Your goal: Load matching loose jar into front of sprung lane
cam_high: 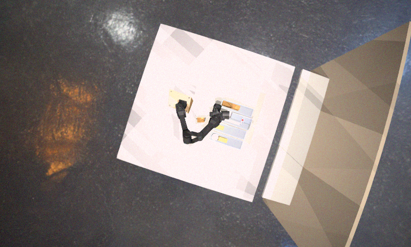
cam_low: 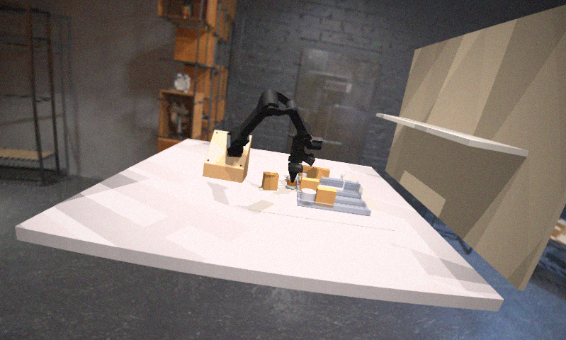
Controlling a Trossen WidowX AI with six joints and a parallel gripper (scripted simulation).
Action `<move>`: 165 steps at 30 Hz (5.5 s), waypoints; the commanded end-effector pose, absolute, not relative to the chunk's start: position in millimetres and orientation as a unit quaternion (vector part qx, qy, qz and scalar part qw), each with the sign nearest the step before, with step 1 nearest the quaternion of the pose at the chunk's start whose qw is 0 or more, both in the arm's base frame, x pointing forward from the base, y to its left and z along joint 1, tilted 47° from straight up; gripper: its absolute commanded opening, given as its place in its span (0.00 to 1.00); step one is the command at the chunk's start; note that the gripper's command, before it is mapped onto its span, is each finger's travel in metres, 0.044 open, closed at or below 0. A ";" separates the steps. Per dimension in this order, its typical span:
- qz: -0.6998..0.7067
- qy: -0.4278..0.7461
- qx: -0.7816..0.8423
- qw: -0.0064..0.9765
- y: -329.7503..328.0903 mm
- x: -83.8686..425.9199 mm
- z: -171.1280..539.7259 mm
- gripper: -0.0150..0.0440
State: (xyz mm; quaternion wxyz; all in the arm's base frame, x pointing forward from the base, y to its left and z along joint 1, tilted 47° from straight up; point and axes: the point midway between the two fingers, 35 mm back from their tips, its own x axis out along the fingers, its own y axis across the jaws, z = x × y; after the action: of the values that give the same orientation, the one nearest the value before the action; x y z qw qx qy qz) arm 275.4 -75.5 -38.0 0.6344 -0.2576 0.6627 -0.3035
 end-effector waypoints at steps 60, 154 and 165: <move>-0.307 0.661 -0.254 0.636 -53.7 278.9 -16.7 0.25; -0.307 0.660 -0.254 0.636 -56.9 310.0 -16.0 0.25; -0.307 0.660 -0.254 0.636 -57.1 313.7 -15.5 0.25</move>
State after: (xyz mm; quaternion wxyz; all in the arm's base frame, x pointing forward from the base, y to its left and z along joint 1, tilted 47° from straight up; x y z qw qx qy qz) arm 305.7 -56.8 -18.3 0.6294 -0.2537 0.6686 -0.3042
